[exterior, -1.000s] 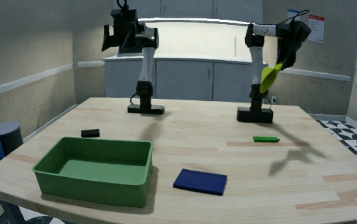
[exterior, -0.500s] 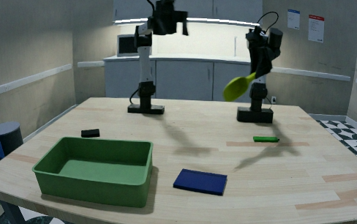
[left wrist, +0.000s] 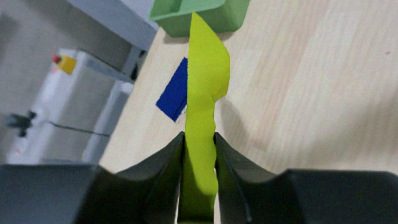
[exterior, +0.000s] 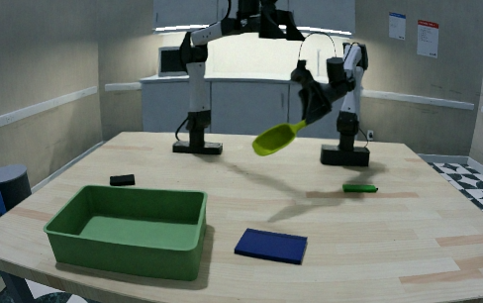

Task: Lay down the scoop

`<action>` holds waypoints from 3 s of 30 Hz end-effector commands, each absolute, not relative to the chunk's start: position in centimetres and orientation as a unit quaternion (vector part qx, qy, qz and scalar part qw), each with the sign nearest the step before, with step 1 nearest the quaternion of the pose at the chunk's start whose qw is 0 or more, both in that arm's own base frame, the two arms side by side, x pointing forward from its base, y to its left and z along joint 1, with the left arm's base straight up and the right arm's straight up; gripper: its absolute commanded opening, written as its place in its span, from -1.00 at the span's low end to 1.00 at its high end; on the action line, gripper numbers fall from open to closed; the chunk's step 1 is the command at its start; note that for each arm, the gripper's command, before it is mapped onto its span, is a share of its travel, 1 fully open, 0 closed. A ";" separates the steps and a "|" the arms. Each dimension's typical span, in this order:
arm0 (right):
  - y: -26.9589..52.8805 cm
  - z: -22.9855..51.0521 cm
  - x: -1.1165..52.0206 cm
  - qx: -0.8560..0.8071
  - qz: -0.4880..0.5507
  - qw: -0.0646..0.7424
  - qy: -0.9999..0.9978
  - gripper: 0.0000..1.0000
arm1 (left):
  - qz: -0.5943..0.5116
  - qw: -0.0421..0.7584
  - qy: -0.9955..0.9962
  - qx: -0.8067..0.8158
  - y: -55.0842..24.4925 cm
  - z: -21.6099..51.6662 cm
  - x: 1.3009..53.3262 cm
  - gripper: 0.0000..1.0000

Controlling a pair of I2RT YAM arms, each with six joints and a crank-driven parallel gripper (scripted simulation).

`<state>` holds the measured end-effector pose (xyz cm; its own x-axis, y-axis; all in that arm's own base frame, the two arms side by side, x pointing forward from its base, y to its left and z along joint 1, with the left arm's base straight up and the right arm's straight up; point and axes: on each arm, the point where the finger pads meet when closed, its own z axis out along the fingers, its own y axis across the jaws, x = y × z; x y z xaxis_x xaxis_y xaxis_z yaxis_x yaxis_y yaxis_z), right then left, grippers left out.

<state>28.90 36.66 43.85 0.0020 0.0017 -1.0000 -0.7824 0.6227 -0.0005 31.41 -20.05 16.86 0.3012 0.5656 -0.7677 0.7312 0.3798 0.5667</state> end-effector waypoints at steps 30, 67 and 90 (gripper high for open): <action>37.7 44.3 25.9 -0.332 0.326 0.622 0.630 1.00 | 0.184 0.631 0.219 0.721 -42.3 7.5 32.8 -0.64; 10.8 28.7 25.4 -0.167 0.104 0.520 0.831 1.00 | 0.188 0.631 0.202 0.725 -44.8 9.0 33.2 -0.64; 10.8 28.7 25.4 -0.167 0.104 0.520 0.831 1.00 | 0.186 0.627 0.203 0.729 -44.2 1.6 32.7 -0.64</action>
